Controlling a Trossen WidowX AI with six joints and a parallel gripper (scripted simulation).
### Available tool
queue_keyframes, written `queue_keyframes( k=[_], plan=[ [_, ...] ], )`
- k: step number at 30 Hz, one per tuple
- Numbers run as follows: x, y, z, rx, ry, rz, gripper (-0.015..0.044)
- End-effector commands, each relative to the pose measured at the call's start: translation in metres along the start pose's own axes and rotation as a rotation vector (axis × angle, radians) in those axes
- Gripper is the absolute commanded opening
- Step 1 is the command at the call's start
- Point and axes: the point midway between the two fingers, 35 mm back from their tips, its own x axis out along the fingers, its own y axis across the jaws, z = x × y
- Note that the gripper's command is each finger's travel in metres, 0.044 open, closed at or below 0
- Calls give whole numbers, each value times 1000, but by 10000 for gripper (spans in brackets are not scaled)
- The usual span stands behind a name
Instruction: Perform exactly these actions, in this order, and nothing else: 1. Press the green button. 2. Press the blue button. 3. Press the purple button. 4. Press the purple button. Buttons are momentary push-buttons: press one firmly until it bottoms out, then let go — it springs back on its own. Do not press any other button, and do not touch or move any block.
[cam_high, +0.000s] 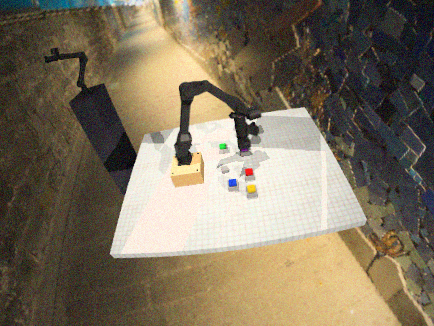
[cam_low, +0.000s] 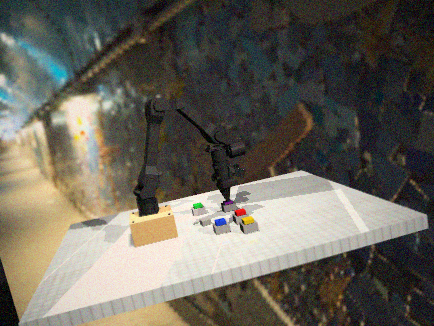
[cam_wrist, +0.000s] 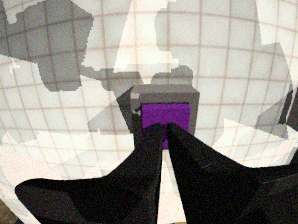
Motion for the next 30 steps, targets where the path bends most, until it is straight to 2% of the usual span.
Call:
queue_keyframes(
  k=[1,15,19,25,27,30],
  plan=[
    [2,-1,-1,5,3,-6,20],
    [2,-1,-1,5,3,-6,20],
    [-28,-1,0,4,3,-5,20],
    [-31,-1,0,5,3,-5,20],
    [-35,9,-2,5,3,-5,72],
    [-54,50,-15,5,5,-1,151]
  ],
)
